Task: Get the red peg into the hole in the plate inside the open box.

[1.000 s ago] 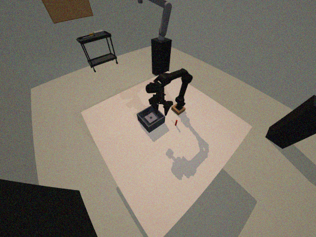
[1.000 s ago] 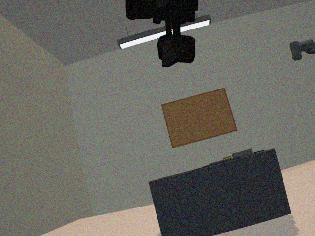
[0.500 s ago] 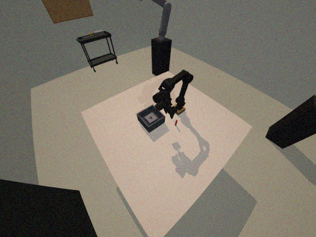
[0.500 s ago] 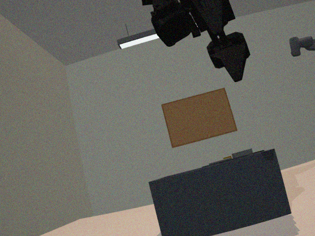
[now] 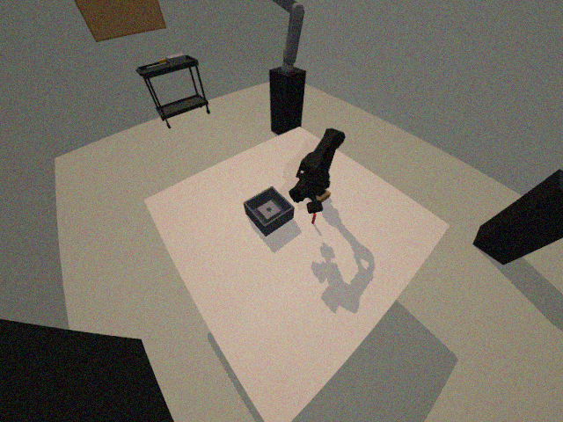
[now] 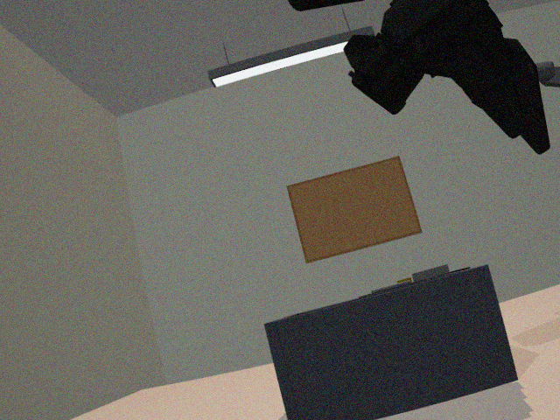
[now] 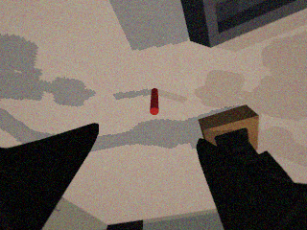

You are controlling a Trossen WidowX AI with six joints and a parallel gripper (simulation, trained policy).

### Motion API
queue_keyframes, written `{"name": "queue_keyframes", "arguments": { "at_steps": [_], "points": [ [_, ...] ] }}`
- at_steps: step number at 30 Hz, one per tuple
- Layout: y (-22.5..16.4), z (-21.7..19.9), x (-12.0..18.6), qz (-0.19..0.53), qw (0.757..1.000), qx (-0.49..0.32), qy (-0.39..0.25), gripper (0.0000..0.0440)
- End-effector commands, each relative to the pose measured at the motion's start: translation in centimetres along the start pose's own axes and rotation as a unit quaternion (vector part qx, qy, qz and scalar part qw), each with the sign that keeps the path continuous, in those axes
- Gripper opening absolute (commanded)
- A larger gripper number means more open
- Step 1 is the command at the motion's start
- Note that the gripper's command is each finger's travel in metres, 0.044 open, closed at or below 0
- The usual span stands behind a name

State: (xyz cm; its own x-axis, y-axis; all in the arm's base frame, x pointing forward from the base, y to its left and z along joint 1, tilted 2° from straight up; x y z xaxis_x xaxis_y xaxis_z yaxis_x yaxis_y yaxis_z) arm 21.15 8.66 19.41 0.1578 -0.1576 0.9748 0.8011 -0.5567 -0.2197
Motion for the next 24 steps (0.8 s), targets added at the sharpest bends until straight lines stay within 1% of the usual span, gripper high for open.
{"name": "queue_keyframes", "arguments": {
  "at_steps": [1,6,11,16,24],
  "points": [
    [-1.2,-0.6,-1.9,-0.005,0.998,-0.040,-0.054,0.0440],
    [-2.3,-0.8,-4.3,-0.025,0.992,-0.074,-0.100,0.0440],
    [-2.8,-0.7,-6.8,-0.050,0.987,-0.090,-0.124,0.0440],
    [-2.9,-0.5,-9.4,-0.077,0.984,-0.094,-0.130,0.0440],
    [-2.2,-0.1,-13.2,-0.119,0.982,-0.084,-0.119,0.0437]
  ]
}}
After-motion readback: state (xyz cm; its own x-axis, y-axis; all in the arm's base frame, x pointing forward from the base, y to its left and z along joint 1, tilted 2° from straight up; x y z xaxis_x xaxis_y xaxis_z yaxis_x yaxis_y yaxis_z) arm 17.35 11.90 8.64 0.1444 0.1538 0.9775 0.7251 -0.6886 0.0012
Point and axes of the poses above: the point midway between the two fingers, 35 mm back from their tips, its own x axis back along the fingers, its own z axis across the jaws, y = z × x, the point moved 3 cm from there along x, back along the fingers, and after that the axes turned 1 degree about x, right-handed, at the moved point
